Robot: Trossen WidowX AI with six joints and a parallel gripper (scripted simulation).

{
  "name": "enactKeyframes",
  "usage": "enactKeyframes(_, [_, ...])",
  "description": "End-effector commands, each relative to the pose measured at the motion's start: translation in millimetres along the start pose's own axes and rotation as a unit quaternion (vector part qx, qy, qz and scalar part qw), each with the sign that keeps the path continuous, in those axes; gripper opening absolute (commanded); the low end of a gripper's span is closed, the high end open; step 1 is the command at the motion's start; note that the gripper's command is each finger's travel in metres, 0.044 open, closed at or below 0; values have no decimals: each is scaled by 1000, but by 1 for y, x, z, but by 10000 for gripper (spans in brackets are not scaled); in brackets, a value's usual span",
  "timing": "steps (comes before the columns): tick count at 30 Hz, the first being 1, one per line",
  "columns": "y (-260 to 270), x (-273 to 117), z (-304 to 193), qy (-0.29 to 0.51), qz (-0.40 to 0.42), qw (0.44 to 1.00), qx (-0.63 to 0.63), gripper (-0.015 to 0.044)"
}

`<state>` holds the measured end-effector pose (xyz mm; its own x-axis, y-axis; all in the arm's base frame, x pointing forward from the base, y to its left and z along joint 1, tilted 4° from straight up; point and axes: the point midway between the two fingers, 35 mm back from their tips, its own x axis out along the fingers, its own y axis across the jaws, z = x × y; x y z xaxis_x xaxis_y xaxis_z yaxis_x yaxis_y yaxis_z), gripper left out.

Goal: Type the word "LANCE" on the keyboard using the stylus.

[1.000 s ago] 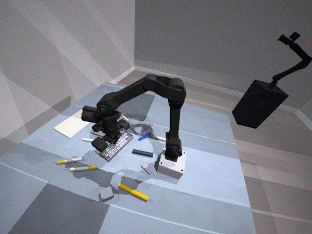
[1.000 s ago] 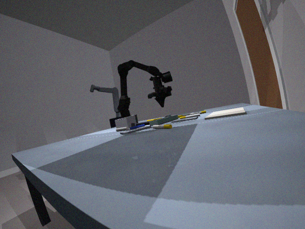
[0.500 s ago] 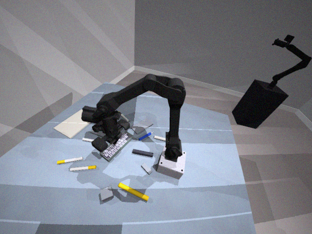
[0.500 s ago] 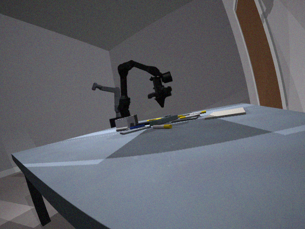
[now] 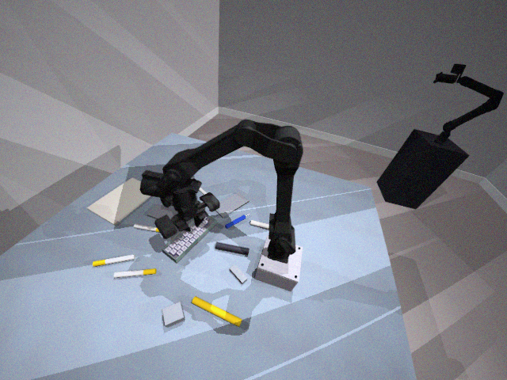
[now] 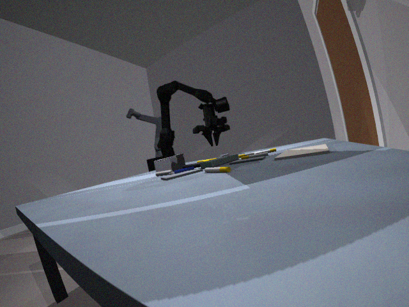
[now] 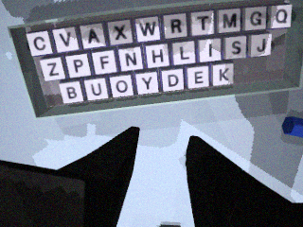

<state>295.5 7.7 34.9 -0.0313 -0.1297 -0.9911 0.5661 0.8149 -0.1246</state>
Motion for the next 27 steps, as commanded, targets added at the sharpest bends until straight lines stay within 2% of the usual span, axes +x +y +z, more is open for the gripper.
enactKeyframes(1, [-56, 18, 4, -21, -72, 965, 253, 150])
enactKeyframes(4, [-93, 27, 2, -51, -114, 901, 415, 150])
enactKeyframes(12, [-143, 35, -6, -104, -159, 777, 600, 150])
enactKeyframes(17, [-175, 39, -13, -144, -179, 680, 696, 150])
enactKeyframes(27, [-178, 39, -15, -148, -181, 670, 705, 150])
